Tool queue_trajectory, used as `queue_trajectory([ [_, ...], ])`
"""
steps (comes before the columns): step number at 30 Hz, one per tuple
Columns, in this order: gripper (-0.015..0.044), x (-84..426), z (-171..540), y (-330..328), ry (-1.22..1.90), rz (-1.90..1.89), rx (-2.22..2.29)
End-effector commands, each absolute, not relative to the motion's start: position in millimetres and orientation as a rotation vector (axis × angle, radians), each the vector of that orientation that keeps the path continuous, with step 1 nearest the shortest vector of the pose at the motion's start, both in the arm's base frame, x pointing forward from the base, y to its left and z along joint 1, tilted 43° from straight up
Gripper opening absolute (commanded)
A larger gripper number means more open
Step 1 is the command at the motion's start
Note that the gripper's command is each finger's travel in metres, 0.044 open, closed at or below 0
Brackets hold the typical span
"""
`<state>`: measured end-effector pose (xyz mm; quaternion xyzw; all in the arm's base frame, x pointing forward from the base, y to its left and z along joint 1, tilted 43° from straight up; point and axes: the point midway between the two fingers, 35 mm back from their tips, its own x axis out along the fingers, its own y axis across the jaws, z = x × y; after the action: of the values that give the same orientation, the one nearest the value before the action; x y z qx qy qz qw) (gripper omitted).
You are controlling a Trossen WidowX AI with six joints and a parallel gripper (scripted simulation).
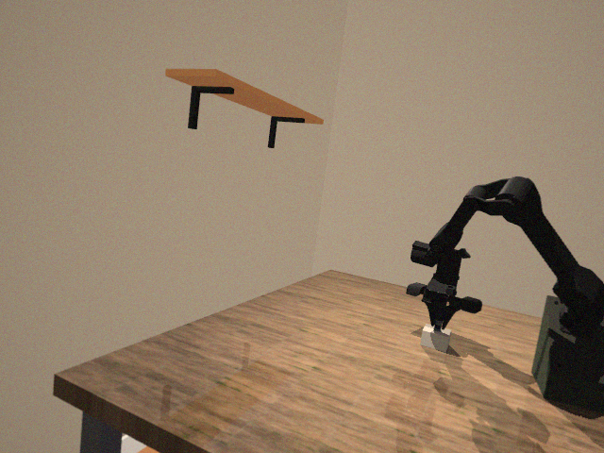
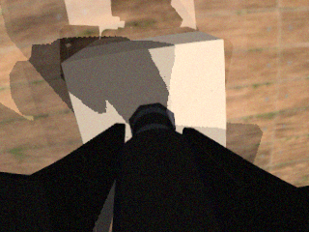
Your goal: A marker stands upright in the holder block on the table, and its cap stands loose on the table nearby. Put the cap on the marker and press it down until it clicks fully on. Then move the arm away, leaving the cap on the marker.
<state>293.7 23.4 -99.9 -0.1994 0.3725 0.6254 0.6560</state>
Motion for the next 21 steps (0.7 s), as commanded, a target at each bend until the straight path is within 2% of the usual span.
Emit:
queue_trajectory([
  [1, 0.0, 292.2, -102.7, 26.9, 0.85, 1.415, -0.449],
  [12, 0.0, 291.7, -103.8, 27.6, 0.85, 1.415, -0.449],
  [21, 0.0236, 292.9, -103.5, 27.0, 0.847, 1.416, -0.455],
])
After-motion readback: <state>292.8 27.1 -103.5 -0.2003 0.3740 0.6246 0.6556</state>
